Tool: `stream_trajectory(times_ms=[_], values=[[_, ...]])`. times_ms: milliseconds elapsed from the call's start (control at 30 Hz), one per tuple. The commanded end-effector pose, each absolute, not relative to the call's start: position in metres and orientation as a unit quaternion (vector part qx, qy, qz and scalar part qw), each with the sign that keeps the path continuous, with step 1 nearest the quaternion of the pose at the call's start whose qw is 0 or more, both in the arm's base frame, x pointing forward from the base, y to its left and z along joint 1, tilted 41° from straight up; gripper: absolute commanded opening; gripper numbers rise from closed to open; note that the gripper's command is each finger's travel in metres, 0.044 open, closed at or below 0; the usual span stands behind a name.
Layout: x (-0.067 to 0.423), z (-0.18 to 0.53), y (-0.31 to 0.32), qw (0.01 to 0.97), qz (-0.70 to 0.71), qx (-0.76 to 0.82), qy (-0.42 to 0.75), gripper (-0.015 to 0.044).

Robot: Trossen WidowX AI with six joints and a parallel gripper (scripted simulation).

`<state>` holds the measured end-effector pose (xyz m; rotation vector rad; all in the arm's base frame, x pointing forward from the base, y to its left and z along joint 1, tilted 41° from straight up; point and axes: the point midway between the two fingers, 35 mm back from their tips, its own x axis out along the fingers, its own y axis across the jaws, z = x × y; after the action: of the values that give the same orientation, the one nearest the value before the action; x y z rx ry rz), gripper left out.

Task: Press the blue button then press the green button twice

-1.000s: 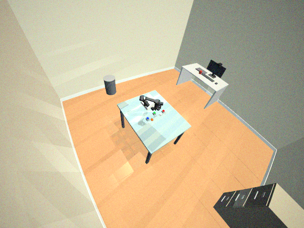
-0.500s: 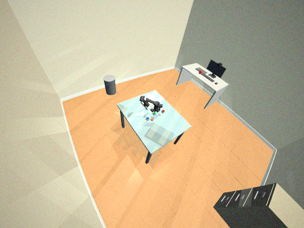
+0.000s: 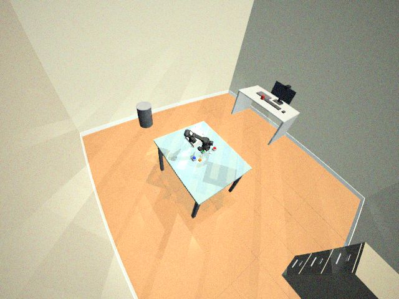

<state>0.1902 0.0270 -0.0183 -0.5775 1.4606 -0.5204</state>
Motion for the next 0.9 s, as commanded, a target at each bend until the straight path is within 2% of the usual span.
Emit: stream_trajectory(times_ms=[0, 567, 867], values=[[0.189, -0.020, 0.024, 0.675, -0.232, -0.261, 0.650, 0.0020], [0.189, -0.020, 0.024, 0.675, -0.232, -0.261, 0.650, 0.0020], [0.188, 0.005, 0.046, 0.675, -0.231, -0.261, 0.650, 0.0020]])
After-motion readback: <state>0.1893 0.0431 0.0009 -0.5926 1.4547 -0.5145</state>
